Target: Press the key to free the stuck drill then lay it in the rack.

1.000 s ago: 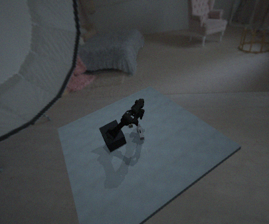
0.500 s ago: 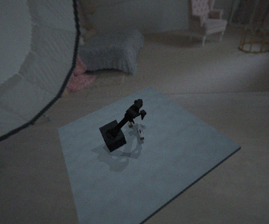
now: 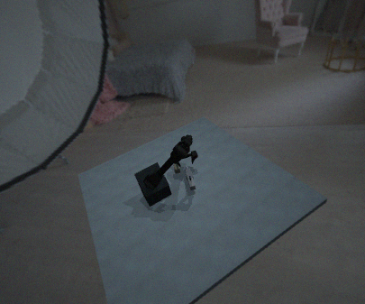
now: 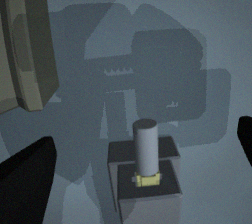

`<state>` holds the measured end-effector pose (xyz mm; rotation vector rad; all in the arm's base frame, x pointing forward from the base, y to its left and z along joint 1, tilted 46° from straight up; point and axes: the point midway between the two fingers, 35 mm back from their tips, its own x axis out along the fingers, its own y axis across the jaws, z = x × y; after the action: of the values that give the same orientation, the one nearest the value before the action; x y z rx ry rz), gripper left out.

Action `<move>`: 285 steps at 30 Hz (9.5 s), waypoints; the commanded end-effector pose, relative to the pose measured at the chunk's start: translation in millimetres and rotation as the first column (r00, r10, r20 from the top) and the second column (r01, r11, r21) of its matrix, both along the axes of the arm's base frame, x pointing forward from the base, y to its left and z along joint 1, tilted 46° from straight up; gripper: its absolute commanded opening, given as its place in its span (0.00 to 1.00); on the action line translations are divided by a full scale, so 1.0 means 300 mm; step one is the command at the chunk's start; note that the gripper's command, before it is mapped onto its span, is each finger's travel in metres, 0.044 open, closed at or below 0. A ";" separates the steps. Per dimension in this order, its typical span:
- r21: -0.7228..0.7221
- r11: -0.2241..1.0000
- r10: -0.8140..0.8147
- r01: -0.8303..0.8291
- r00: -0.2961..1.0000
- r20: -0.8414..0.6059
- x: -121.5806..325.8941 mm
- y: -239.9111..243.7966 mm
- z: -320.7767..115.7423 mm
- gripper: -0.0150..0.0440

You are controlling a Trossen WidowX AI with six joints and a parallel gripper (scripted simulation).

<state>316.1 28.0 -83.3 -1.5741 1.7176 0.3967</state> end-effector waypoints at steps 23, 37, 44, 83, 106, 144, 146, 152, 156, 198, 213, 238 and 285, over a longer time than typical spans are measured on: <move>0.007 1.000 -0.009 0.009 1.000 0.007 0.000 -0.076 -0.053 1.00; 0.004 1.000 -0.009 0.009 1.000 0.007 -0.007 -0.144 -0.089 1.00; 0.010 1.000 -0.014 0.014 1.000 0.009 -0.004 -0.141 -0.089 0.91; 0.004 1.000 -0.009 0.009 1.000 0.008 0.019 -0.097 -0.130 0.25; 0.000 1.000 -0.009 0.009 1.000 0.005 0.041 -0.051 -0.180 0.43; 0.004 1.000 -0.009 0.009 1.000 0.008 0.028 -0.096 -0.158 1.00; 0.004 1.000 -0.009 0.009 1.000 0.008 0.027 -0.098 -0.157 1.00; 0.004 1.000 -0.009 0.009 1.000 0.008 0.024 -0.103 -0.154 1.00; 0.004 1.000 -0.009 0.009 1.000 0.008 0.022 -0.106 -0.153 1.00; 0.005 1.000 -0.009 0.009 1.000 0.008 0.021 -0.088 -0.148 0.25; 0.005 1.000 -0.009 0.009 1.000 0.008 0.036 -0.065 -0.175 0.25; 0.008 1.000 -0.009 0.009 1.000 0.010 0.076 0.020 -0.250 0.25; 0.010 1.000 -0.009 0.009 1.000 0.011 0.098 0.092 -0.254 0.25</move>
<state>345.9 53.6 -161.3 -1.5642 1.7125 0.3879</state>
